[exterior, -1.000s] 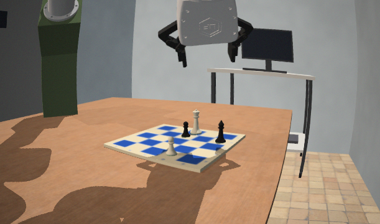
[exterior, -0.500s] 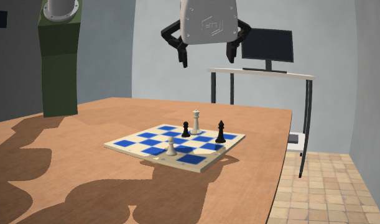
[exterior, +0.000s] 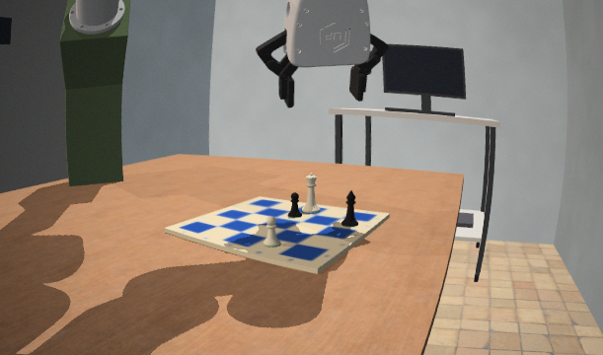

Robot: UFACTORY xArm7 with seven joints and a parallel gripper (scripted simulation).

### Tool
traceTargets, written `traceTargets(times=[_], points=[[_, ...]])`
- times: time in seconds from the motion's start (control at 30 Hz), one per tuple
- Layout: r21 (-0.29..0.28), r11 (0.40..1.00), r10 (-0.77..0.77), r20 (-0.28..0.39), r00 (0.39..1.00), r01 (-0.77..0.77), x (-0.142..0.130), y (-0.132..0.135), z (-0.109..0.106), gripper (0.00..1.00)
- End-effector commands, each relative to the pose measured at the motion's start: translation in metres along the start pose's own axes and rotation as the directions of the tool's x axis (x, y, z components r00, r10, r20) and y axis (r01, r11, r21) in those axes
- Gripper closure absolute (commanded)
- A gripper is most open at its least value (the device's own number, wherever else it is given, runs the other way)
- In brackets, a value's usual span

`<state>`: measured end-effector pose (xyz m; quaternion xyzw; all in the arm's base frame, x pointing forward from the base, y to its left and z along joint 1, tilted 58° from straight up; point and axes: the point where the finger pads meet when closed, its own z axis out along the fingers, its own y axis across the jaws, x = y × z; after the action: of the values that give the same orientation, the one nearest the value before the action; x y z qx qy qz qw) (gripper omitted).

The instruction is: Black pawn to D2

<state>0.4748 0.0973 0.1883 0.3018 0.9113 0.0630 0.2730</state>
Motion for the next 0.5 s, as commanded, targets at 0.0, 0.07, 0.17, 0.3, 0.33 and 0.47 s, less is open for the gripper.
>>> traceTargets(times=[0.0, 0.07, 0.17, 0.3, 0.33, 0.47], points=[[0.007, 1.0, 0.001, 0.018, 1.0, -0.001, -0.001, 0.001, 0.001, 0.0], [0.007, 1.0, 0.001, 0.018, 1.0, -0.001, -0.001, 0.001, 0.001, 0.0], [0.007, 1.0, 0.001, 0.018, 1.0, -0.001, -0.001, 0.001, 0.001, 0.0], [0.084, 0.993, -0.094, 0.168, 0.981, 0.081, 0.011, -0.007, 0.01, 0.0], [0.084, 0.993, -0.094, 0.168, 0.981, 0.081, 0.011, -0.007, 0.01, 0.0], [0.084, 0.993, -0.094, 0.168, 0.981, 0.081, 0.011, -0.007, 0.01, 0.0]])
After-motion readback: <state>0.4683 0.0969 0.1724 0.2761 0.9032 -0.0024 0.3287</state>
